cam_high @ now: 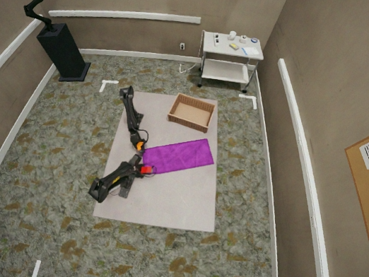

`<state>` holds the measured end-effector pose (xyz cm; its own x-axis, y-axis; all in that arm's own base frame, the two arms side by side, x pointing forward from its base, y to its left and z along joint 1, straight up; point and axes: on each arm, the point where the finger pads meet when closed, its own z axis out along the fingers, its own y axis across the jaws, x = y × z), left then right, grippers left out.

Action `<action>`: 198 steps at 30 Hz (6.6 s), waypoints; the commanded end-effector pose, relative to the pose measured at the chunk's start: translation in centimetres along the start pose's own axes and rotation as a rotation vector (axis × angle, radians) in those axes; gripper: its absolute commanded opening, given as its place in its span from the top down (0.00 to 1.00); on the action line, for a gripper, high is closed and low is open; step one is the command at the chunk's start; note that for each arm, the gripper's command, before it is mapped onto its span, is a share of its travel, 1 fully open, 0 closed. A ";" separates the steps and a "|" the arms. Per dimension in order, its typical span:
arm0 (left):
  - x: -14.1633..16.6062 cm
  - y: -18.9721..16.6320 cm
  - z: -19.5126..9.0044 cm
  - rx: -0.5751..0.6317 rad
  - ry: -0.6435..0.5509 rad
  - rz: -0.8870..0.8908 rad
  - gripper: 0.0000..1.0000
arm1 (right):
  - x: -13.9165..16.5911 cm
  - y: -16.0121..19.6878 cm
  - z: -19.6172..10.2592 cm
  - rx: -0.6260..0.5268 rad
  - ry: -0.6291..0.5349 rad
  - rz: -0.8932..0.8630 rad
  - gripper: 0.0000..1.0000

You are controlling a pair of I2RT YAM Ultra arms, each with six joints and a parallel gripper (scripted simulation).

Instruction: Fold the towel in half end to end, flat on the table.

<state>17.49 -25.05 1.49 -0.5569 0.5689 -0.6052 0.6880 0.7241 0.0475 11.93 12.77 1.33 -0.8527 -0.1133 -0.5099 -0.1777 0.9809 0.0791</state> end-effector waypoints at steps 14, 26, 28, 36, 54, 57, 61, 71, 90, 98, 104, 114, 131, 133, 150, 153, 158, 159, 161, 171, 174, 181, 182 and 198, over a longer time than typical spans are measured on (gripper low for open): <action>0.2 -0.3 -0.5 0.019 0.005 0.002 1.00 | 0.2 0.1 -0.3 0.018 -0.001 -0.012 1.00; -2.0 1.2 -1.3 0.060 -0.027 -0.018 1.00 | -0.8 1.0 0.5 0.025 0.033 -0.033 1.00; -3.2 2.3 -2.5 0.131 -0.045 -0.017 1.00 | -3.0 2.1 -1.3 -0.044 0.016 0.008 1.00; -4.1 3.6 -3.4 0.289 -0.041 0.045 1.00 | -5.8 2.6 -3.9 -0.081 -0.065 0.135 1.00; -5.3 4.0 -5.6 0.356 -0.067 0.078 0.40 | -8.2 2.4 -6.8 -0.097 -0.115 0.198 0.40; -5.3 4.3 -5.6 0.350 -0.068 0.070 0.40 | -8.2 2.4 -6.8 -0.097 -0.116 0.197 0.40; -5.9 4.3 -5.7 0.353 -0.093 0.076 0.40 | -8.2 2.4 -6.8 -0.099 -0.115 0.194 0.40; -8.2 4.3 -9.2 0.358 -0.085 0.079 0.40 | -9.9 2.6 -9.7 -0.068 -0.100 0.187 0.40; -9.2 4.4 -10.1 0.355 -0.103 0.084 0.40 | -10.0 2.7 -10.3 -0.084 -0.098 0.186 0.40; -9.2 4.4 -10.1 0.355 -0.103 0.084 0.40 | -10.0 2.7 -10.3 -0.084 -0.098 0.186 0.40; -9.2 4.4 -10.1 0.355 -0.103 0.084 0.40 | -10.0 2.7 -10.3 -0.084 -0.098 0.186 0.40; -4.4 1.8 -4.8 0.170 0.006 0.028 0.66 | -5.8 0.0 -6.4 0.091 0.050 0.073 0.66; -4.4 0.0 -2.5 -0.014 -0.001 -0.030 0.66 | -3.4 -1.4 -3.1 0.082 0.026 0.077 0.66; -4.7 0.0 -2.8 -0.011 -0.013 -0.033 0.66 | -3.2 -1.5 -3.0 0.085 0.029 0.075 0.66; -4.8 0.0 -2.8 -0.010 -0.016 -0.032 0.66 | -3.0 -1.4 -3.2 0.076 0.033 0.074 0.66; -4.8 0.0 -2.8 -0.010 -0.016 -0.032 0.66 | -3.0 -1.4 -3.2 0.076 0.033 0.074 0.66; -4.8 0.0 -2.8 -0.010 -0.016 -0.032 0.66 | -3.0 -1.4 -3.2 0.076 0.033 0.074 0.66; -4.8 0.0 -2.8 -0.010 -0.016 -0.032 0.66 | -3.0 -1.4 -3.2 0.076 0.033 0.074 0.66; -4.8 0.0 -2.8 -0.010 -0.016 -0.032 0.66 | -3.0 -1.4 -3.2 0.076 0.033 0.074 0.66; -4.8 0.0 -2.8 -0.010 -0.016 -0.032 0.66 | -3.0 -1.4 -3.2 0.076 0.033 0.074 0.66; -4.8 0.0 -2.8 -0.010 -0.016 -0.032 0.66 | -3.0 -1.4 -3.2 0.076 0.033 0.074 0.66; -4.8 0.0 -2.8 -0.010 -0.016 -0.032 0.66 | -3.0 -1.4 -3.2 0.076 0.033 0.074 0.66; -4.8 0.0 -2.8 -0.010 -0.016 -0.032 0.66 | -3.0 -1.4 -3.2 0.076 0.033 0.074 0.66; -4.8 0.0 -2.8 -0.010 -0.016 -0.032 0.66 | -3.0 -1.4 -3.2 0.076 0.033 0.074 0.66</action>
<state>17.88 -25.23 4.84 -0.5888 0.5797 -0.5632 0.6760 0.7352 0.0501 12.92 10.97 5.24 -0.8831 -0.0498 -0.4666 -0.0784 0.9960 0.0420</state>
